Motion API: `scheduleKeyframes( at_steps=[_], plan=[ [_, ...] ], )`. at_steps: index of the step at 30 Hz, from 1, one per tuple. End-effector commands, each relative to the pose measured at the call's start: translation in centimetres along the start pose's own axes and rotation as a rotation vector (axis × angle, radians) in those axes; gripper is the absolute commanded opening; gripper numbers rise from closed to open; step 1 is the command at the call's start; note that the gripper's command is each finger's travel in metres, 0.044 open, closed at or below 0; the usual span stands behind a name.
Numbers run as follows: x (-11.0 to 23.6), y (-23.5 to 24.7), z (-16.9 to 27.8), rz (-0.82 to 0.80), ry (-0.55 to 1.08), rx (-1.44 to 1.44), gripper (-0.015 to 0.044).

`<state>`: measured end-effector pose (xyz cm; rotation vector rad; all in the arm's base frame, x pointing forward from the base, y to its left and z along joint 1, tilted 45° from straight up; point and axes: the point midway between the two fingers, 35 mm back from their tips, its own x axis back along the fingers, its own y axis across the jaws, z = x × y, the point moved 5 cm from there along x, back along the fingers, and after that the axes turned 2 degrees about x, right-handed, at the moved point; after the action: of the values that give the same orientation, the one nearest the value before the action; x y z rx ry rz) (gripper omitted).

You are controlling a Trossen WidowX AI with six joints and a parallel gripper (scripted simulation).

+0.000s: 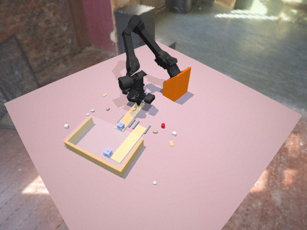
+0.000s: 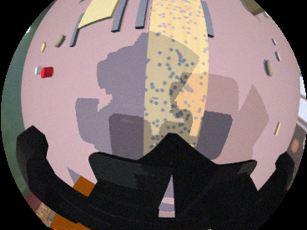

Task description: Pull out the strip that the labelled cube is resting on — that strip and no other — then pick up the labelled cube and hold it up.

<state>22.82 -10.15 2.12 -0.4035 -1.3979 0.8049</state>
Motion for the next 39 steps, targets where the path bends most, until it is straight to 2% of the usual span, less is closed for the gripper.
scheduleKeyframes(
  at_steps=[1, 17, 23, 29, 39],
  plan=[
    [-0.4, 0.2, 1.3, -0.005, 0.024, 0.006, 0.0],
    [-0.4, 0.2, 1.6, -0.005, 0.025, 0.006, 0.0],
    [3.9, 0.0, 0.7, -0.007, 0.022, 0.005, 0.0],
    [4.1, 0.2, 0.6, -0.006, 0.023, 0.005, 0.0],
    [4.1, 0.4, -3.2, -0.007, 0.021, 0.027, 0.0262]
  ],
)
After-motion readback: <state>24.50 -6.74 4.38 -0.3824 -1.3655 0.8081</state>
